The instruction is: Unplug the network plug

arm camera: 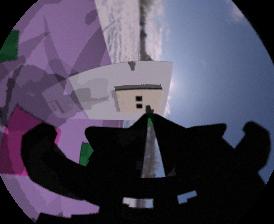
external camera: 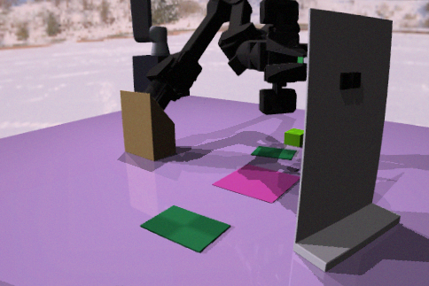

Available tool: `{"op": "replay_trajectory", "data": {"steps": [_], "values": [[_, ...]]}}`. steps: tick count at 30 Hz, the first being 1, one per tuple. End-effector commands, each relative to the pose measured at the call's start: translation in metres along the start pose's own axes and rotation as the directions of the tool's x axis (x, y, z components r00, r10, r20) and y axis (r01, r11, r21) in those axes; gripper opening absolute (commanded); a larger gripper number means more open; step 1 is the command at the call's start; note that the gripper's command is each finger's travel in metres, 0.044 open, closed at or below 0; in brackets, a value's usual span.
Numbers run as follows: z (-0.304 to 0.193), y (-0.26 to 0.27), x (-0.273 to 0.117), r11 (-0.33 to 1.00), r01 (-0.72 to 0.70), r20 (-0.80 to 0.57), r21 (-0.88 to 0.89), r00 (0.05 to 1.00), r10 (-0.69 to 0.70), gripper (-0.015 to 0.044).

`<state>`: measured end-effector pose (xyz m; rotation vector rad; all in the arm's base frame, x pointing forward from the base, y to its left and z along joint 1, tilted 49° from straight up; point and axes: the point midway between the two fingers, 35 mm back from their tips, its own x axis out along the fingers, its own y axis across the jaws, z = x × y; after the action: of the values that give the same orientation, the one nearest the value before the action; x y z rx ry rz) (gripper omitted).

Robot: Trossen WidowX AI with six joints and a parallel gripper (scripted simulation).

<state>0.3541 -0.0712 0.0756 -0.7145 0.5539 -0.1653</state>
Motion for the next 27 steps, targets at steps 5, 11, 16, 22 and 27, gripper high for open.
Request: {"op": "replay_trajectory", "data": {"steps": [5, 11, 16, 22, 27], "values": [[-0.008, -0.024, -0.008, 1.0, -0.002, 0.0, -0.004, 1.0, 0.002, 0.0], [-0.013, -0.039, -0.014, 1.0, -0.001, 0.0, -0.005, 1.0, 0.001, 0.0], [-0.017, -0.027, -0.012, 0.996, -0.068, 0.006, -0.051, 0.998, 0.068, 0.0], [-0.024, 0.001, -0.01, 0.963, -0.223, 0.025, -0.152, 0.973, 0.229, 0.0], [-0.029, 0.023, -0.013, 0.913, -0.34, 0.044, -0.225, 0.933, 0.358, 0.0]]}}
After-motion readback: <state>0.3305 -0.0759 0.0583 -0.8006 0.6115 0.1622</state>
